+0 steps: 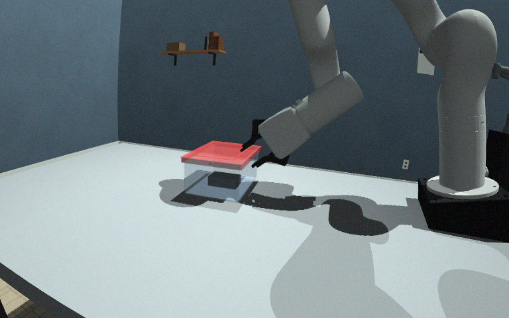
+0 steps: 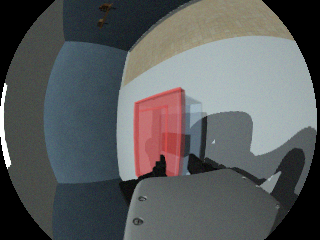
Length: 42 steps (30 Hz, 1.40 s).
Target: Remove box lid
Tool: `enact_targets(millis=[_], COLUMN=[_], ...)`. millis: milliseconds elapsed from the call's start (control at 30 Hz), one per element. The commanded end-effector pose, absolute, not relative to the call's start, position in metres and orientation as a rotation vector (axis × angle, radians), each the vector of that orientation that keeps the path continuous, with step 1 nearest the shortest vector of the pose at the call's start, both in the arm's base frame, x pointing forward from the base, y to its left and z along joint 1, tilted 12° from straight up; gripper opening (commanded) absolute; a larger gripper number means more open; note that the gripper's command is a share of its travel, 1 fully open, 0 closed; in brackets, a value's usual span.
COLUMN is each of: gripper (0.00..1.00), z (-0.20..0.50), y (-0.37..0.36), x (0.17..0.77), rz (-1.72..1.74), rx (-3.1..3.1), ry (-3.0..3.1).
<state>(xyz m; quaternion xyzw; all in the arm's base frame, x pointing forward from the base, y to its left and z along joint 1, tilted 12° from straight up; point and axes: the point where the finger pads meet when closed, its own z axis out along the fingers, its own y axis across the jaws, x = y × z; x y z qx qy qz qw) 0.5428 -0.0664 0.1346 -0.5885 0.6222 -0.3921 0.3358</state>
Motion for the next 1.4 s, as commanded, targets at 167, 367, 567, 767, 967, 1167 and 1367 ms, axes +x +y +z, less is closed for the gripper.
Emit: enact_targets(millis=[167,367,567,767,967,1167,1367], gripper=[0.32,0.32,0.32,0.32,0.32,0.32,0.32], z=[0.1352,0.1352,0.1352,0.1352,0.1352,0.1352,0.1353], y=[-0.0664,-0.0664,-0.0664,-0.0664,-0.0664,-0.0664,-0.0664], x=[0.5432,0.5432,0.5432,0.5432,0.5432,0.5432,0.543], rz=[-1.024,-1.024,-1.024,-1.024,-1.024,-1.024,-1.024], rx=[-1.534,-1.534,-1.534,-1.534,-1.534,-1.534,-1.534], ry=[1.622,1.622,1.622,1.622,1.622,1.622,1.622])
